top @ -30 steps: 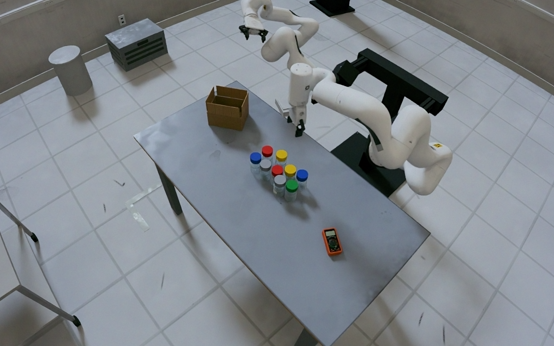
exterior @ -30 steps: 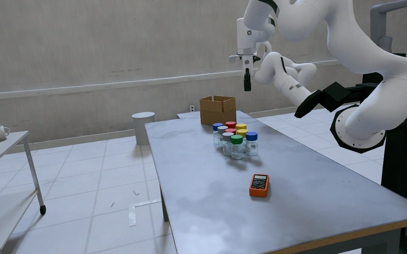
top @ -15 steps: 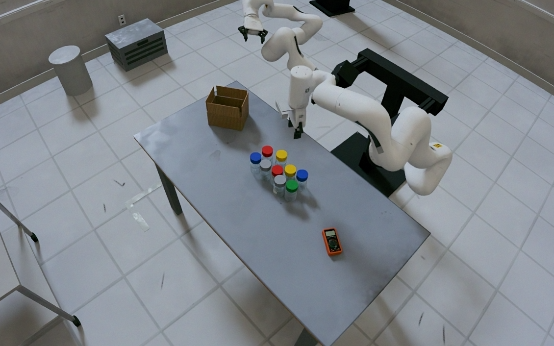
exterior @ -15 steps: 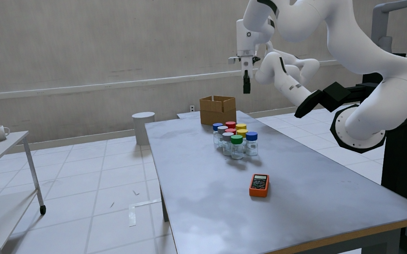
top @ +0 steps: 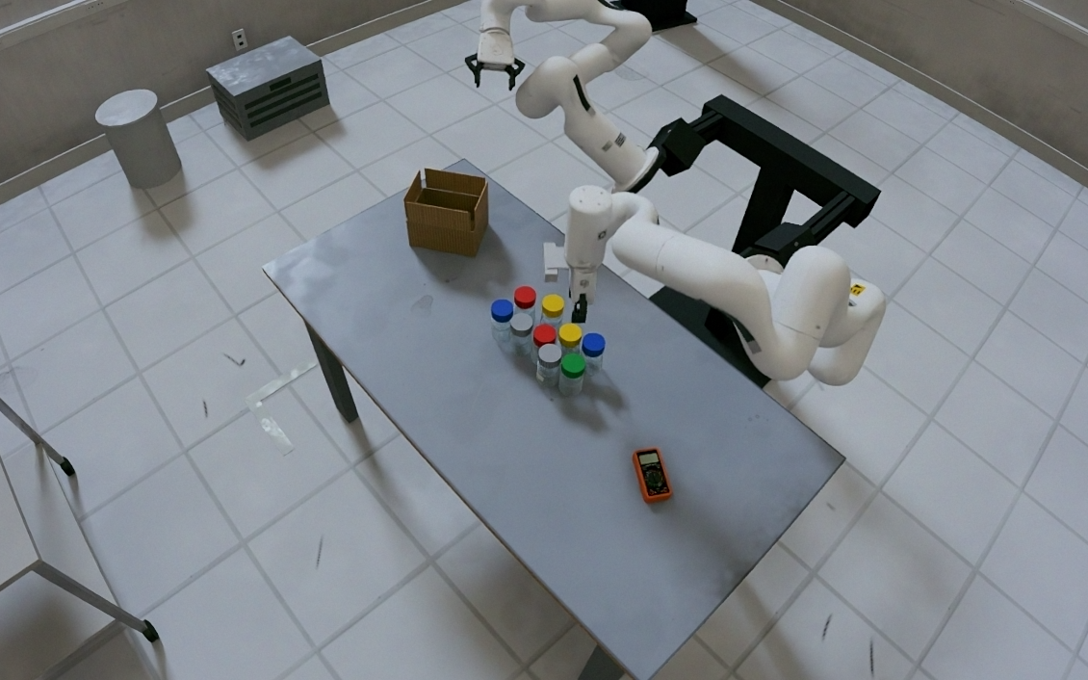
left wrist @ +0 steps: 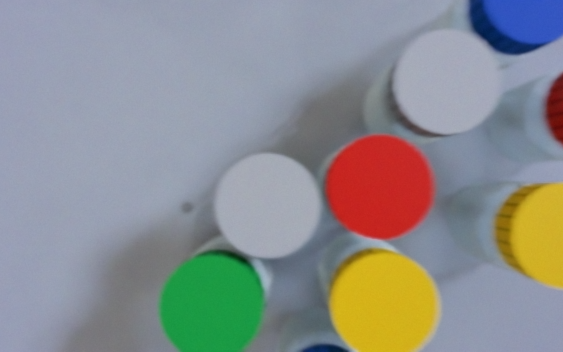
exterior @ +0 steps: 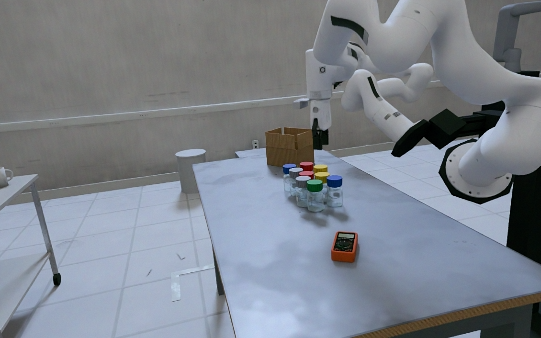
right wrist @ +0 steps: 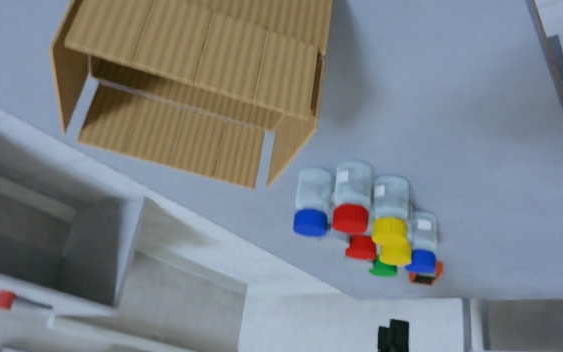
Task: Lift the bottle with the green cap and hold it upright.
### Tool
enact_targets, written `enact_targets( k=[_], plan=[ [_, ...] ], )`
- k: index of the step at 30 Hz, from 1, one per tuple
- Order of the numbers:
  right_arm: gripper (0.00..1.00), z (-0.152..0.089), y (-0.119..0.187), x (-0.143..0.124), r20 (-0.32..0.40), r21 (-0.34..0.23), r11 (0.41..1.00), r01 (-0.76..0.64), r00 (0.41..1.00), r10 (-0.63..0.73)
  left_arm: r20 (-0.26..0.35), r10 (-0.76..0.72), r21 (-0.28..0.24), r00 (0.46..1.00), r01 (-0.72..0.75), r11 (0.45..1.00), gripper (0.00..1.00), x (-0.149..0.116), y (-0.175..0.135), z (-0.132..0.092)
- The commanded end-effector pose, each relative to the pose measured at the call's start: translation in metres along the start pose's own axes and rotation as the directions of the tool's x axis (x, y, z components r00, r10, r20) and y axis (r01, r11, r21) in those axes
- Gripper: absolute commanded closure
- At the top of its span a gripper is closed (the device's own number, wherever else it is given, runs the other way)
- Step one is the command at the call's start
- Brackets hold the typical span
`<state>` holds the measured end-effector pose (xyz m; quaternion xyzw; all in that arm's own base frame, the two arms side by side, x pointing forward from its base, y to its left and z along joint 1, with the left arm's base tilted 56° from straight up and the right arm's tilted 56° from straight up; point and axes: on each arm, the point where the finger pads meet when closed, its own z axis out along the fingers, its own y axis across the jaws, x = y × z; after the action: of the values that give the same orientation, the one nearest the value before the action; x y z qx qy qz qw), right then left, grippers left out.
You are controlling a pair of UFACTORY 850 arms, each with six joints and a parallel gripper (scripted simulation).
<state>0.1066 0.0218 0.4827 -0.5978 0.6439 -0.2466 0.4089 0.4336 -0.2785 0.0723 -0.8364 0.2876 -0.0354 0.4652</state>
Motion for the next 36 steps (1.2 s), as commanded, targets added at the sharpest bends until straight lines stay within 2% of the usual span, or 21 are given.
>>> enact_targets(
  k=[1,7,9,12,22,24,26,36],
  plan=[
    [0.00,0.000,-0.003,0.009,-0.076,0.024,0.999,-0.048,0.996,0.050,-0.003,-0.001,-0.001,1.000,0.001,1.000,0.24,0.002,-0.020,0.016],
    [0.00,-0.003,-0.006,0.028,-0.210,0.077,0.988,-0.135,0.966,0.148,-0.003,-0.001,-0.001,1.000,0.001,1.000,0.24,0.004,-0.058,0.049],
    [0.00,-0.003,-0.006,0.028,-0.210,0.077,0.988,-0.135,0.966,0.148,-0.003,-0.001,-0.001,1.000,0.001,1.000,0.24,0.004,-0.058,0.049],
    [0.00,-0.006,-0.007,0.037,-0.275,0.109,0.978,-0.176,0.941,0.200,-0.003,-0.001,-0.001,1.000,0.001,1.000,0.24,0.005,-0.073,0.060],
    [0.00,-0.018,-0.007,0.066,-0.459,0.226,0.931,-0.286,0.812,0.361,-0.003,-0.001,-0.001,1.000,0.001,1.000,0.24,0.005,-0.073,0.060],
    [0.00,-0.021,-0.006,0.070,-0.487,0.249,0.920,-0.302,0.782,0.388,-0.003,0.000,-0.001,1.000,0.000,1.000,0.24,0.005,-0.072,0.063],
    [0.00,-0.021,-0.006,0.070,-0.487,0.249,0.920,-0.302,0.782,0.388,-0.003,0.000,-0.001,1.000,0.000,1.000,0.24,0.005,-0.072,0.063],
    [0.00,-0.035,-0.002,0.088,-0.584,0.346,0.869,-0.353,0.644,0.494,-0.003,0.000,0.000,1.000,0.000,1.000,0.24,0.005,-0.072,0.097]
  ],
)
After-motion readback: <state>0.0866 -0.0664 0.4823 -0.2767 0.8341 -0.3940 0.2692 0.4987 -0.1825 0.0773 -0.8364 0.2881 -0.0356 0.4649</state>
